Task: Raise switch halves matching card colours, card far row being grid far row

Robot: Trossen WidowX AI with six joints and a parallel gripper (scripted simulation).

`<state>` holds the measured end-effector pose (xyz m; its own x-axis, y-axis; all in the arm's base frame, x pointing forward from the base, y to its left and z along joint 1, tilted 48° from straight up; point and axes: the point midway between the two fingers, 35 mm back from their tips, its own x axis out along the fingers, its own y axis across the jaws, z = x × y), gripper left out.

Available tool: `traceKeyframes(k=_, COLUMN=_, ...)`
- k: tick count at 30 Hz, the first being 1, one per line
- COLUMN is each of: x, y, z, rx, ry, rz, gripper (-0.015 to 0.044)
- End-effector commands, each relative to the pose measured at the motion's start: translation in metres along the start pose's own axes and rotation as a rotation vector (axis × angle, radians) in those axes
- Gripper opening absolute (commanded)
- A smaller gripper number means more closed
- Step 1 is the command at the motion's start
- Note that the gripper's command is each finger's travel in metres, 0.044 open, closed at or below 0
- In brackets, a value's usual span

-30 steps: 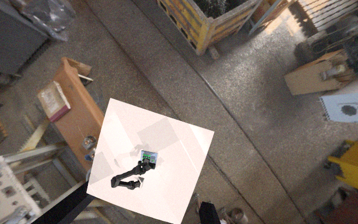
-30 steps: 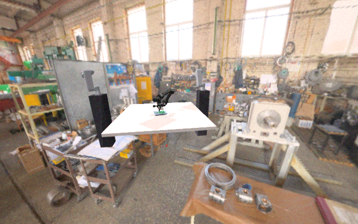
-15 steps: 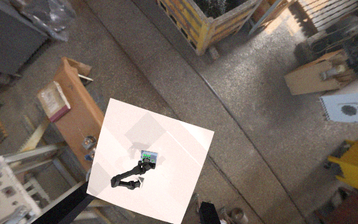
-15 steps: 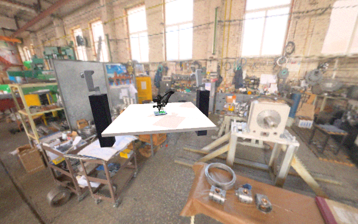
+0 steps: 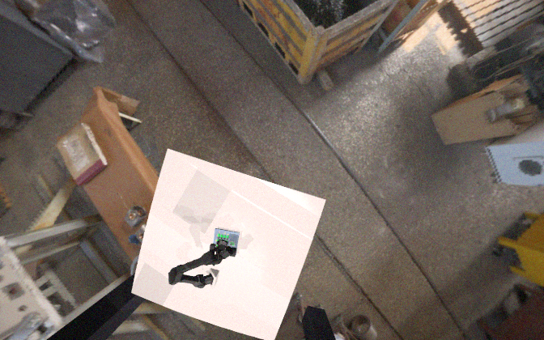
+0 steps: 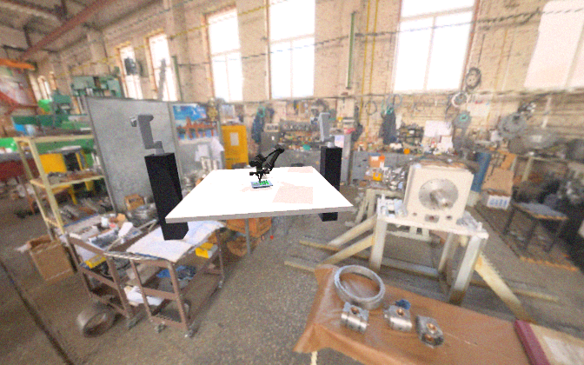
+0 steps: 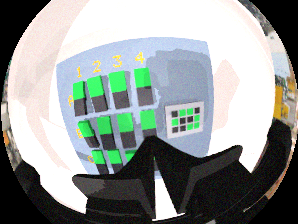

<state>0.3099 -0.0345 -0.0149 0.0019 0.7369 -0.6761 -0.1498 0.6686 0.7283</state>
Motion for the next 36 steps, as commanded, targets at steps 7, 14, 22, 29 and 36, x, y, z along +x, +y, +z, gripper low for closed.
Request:
traceKeyframes(k=7, x=0.0015, y=-0.0001, z=0.0004, rx=0.003, ry=-0.003, rz=0.002, gripper=0.0000)
traceKeyframes(k=14, x=0.0024, y=0.0000, z=0.0004, rx=0.003, ry=-0.003, rz=0.002, gripper=0.0000)
traceKeyframes(k=22, x=0.0035, y=0.0000, z=0.0003, rx=0.003, ry=-0.003, rz=0.002, gripper=0.0000)
traceKeyframes(k=29, x=0.0044, y=0.0000, z=0.0003, rx=0.003, ry=-0.003, rz=0.002, gripper=0.0000)
traceKeyframes(k=36, x=0.0054, y=0.0000, z=0.0003, rx=0.003, ry=-0.003, rz=0.002, gripper=0.0000)
